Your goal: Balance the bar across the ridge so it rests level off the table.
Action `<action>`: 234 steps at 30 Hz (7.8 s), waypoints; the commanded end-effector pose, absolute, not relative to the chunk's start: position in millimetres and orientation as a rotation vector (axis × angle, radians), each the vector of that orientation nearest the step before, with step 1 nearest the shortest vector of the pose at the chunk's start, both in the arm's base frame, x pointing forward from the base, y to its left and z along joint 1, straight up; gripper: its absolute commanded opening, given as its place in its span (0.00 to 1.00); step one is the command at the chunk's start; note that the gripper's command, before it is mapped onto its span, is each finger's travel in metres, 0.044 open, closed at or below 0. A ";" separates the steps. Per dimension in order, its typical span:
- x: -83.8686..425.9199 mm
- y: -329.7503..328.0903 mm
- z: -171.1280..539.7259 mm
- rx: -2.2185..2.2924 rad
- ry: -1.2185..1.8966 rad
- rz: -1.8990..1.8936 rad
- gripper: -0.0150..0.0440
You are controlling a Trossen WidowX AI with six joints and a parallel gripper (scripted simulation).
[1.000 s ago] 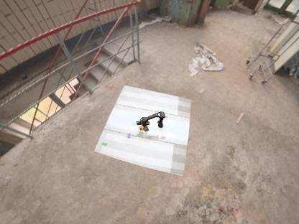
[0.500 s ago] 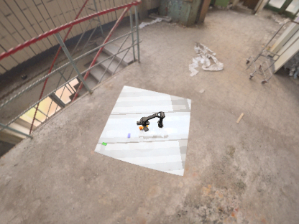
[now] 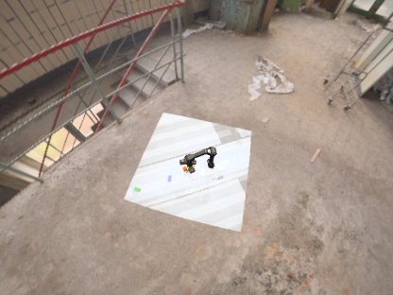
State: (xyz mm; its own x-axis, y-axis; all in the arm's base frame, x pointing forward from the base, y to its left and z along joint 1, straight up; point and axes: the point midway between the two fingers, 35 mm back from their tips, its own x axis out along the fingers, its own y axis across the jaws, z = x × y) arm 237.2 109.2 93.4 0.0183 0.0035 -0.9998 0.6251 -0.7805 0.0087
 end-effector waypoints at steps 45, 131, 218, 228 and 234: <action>237.2 110.1 89.5 1.856 0.642 -1.815 0.25; 236.9 109.7 88.4 1.854 0.645 -1.810 0.54; 235.1 108.8 188.4 1.855 0.644 -1.810 1.00; 235.1 108.8 188.4 1.855 0.644 -1.810 1.00; 235.1 108.8 188.4 1.855 0.644 -1.810 1.00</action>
